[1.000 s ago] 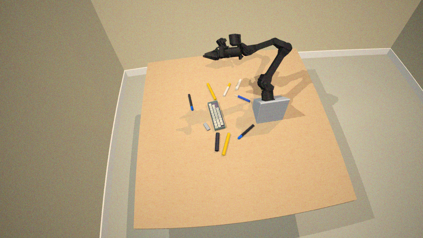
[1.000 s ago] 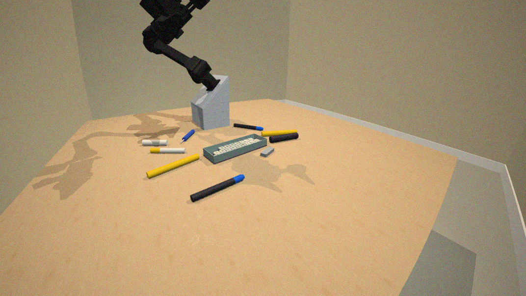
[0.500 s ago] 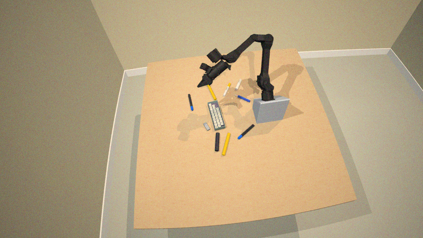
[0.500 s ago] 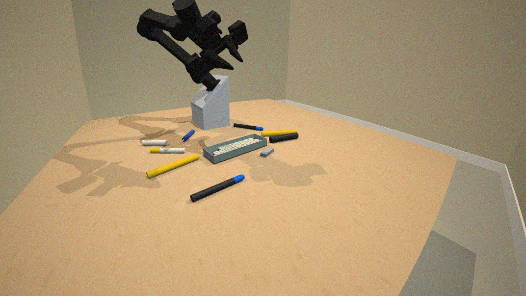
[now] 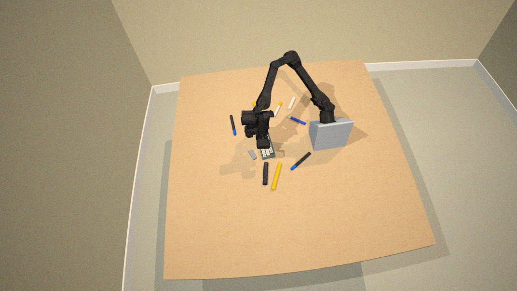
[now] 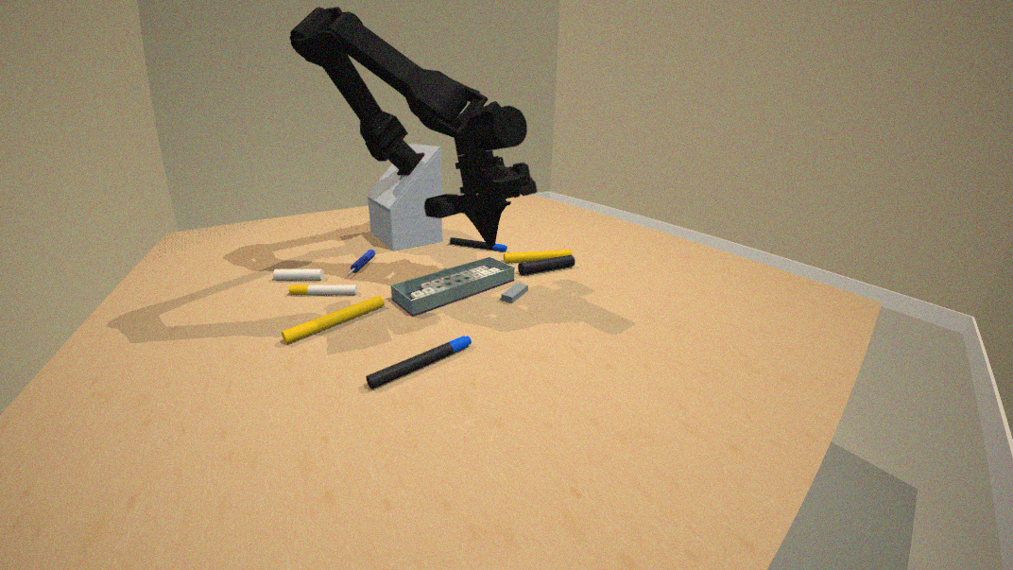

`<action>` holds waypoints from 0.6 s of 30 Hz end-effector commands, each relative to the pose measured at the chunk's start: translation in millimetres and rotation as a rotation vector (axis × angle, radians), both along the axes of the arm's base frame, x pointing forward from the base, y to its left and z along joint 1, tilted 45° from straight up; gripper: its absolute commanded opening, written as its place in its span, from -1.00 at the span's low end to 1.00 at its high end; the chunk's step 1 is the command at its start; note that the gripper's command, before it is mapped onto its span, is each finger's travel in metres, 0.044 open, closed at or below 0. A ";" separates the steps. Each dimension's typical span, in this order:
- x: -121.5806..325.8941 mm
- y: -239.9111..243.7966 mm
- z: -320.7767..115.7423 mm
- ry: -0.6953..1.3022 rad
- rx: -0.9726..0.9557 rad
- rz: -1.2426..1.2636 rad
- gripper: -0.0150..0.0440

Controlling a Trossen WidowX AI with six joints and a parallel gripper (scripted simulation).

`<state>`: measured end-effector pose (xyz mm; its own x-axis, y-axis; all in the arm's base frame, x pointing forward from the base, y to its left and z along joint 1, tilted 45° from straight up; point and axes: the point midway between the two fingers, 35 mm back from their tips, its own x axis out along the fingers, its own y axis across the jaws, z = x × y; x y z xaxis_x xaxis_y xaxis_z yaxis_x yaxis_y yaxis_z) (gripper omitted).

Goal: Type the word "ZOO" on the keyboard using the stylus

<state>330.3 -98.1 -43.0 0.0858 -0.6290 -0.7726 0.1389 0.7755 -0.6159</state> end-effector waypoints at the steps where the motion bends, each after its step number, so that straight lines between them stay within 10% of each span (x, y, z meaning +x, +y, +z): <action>1: -26.0 -10.5 -36.1 0.209 -0.100 -0.007 -0.49; 18: -26.0 -51.9 3.4 0.219 -0.106 -0.007 -0.49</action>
